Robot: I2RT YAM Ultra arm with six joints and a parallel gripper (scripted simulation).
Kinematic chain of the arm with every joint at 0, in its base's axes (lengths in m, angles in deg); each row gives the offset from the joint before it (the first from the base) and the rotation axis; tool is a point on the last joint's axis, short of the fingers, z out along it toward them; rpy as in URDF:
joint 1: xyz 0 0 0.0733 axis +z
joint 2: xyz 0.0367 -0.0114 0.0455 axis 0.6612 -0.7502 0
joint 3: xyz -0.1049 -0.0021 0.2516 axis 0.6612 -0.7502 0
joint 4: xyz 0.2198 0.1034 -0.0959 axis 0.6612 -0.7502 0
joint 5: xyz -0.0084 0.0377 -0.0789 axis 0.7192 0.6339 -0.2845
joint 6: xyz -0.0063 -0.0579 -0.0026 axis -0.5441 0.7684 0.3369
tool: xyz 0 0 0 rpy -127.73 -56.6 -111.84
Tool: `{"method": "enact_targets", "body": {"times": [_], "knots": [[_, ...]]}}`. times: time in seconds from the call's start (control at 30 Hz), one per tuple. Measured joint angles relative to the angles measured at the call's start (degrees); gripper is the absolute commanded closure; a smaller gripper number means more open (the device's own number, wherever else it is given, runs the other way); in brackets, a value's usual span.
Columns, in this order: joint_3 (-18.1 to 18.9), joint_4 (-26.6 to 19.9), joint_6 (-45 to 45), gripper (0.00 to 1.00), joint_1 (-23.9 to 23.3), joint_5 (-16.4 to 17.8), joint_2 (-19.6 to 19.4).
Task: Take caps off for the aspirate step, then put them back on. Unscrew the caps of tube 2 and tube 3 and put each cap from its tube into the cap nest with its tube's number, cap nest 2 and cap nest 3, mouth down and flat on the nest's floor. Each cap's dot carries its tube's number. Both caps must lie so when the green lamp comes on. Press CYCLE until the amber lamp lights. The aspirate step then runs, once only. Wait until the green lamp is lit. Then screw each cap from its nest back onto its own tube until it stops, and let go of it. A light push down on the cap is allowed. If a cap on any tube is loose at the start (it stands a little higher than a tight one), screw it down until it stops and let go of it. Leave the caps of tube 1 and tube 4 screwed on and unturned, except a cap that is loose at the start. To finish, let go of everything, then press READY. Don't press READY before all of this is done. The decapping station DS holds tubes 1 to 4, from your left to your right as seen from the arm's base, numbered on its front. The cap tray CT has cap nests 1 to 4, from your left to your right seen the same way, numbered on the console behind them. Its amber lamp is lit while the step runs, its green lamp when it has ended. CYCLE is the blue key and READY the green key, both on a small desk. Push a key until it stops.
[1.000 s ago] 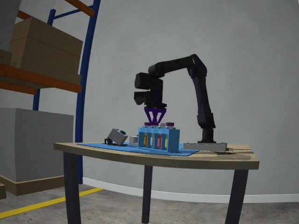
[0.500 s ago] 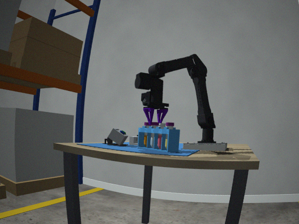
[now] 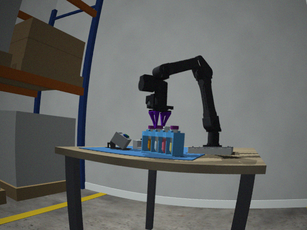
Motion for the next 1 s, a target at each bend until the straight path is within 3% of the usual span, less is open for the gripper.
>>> {"method": "enact_targets", "body": {"times": [0.17, 0.3, 1.0], "knots": [[0.0, 0.0, 1.8, 1.0, 0.0, 0.0, 0.0], [0.0, 0.0, 8.1, 1.0, 0.0, 0.0, 0.0], [0.0, 0.0, 59.6, 1.0, 0.0, 0.0, 0.1]]}}
